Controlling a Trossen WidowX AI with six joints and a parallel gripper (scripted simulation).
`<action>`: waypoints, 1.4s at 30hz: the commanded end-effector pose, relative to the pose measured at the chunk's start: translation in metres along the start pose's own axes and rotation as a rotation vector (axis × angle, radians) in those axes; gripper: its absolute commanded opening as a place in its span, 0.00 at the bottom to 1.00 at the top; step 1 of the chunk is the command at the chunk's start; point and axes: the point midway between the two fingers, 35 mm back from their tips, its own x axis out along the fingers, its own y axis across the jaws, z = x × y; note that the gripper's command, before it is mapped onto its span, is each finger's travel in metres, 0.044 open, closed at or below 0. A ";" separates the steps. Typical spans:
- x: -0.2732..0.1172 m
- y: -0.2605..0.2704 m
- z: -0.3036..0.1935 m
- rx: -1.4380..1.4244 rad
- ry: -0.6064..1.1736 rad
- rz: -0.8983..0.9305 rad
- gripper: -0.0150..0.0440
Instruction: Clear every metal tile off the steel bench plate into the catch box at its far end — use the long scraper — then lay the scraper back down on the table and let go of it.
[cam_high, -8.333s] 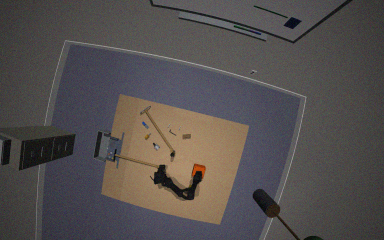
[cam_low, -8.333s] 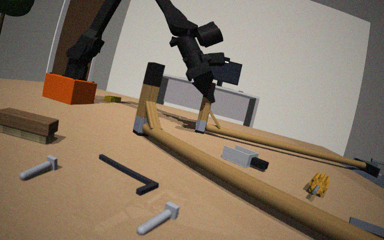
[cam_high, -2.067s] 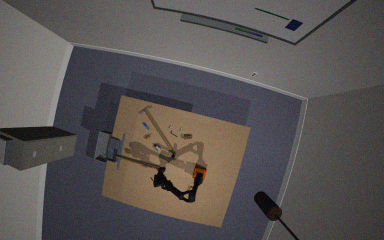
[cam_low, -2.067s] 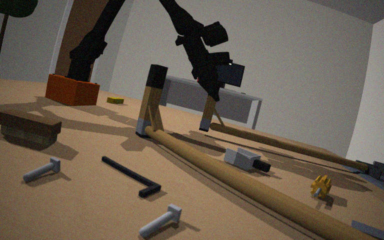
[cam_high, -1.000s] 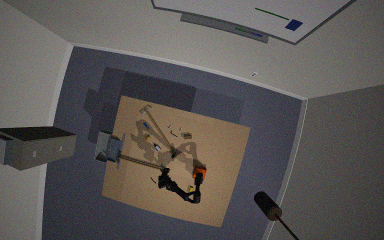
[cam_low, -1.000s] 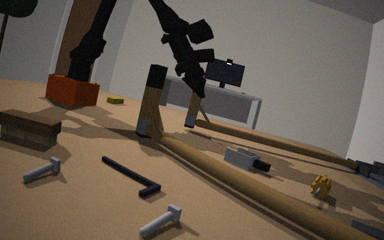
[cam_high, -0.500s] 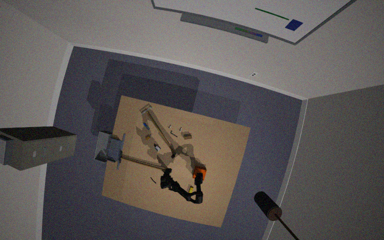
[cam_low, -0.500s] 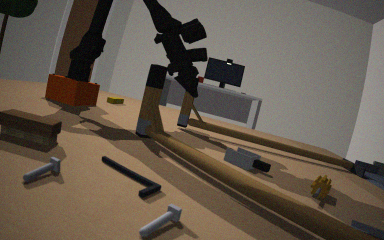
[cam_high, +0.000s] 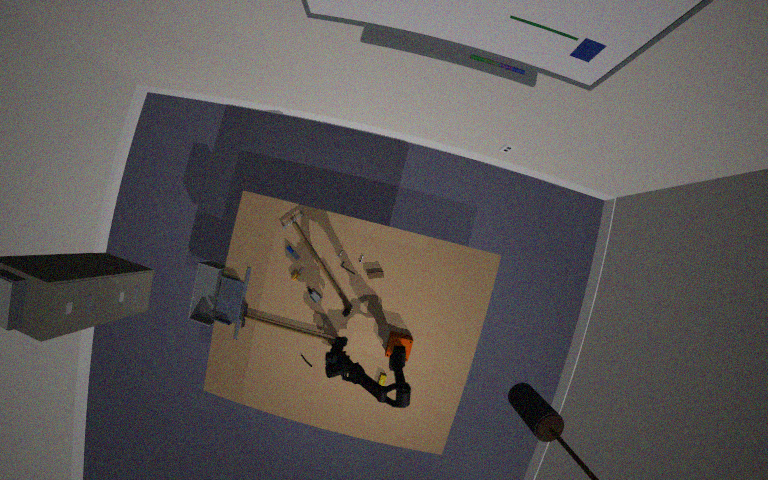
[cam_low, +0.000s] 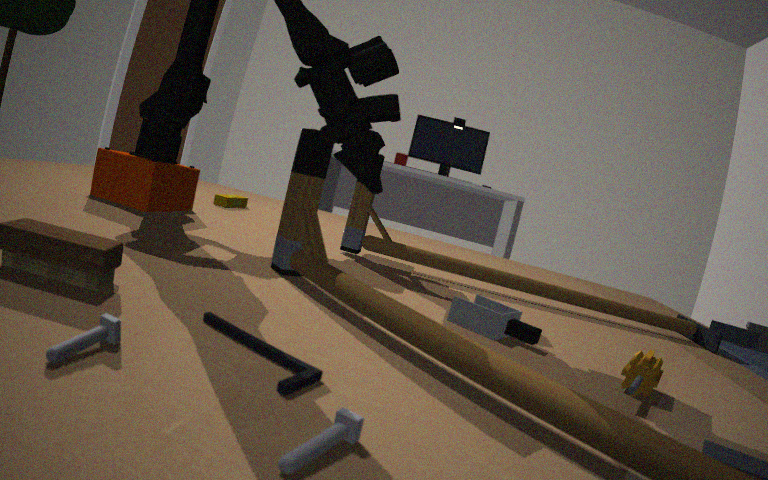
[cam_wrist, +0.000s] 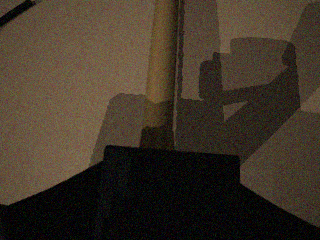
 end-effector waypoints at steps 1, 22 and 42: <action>-0.005 -0.001 -0.002 0.005 -0.016 -0.001 0.25; -0.006 -0.025 -0.008 0.010 -0.010 -0.010 0.25; -0.008 -0.044 -0.012 0.015 -0.005 -0.017 0.25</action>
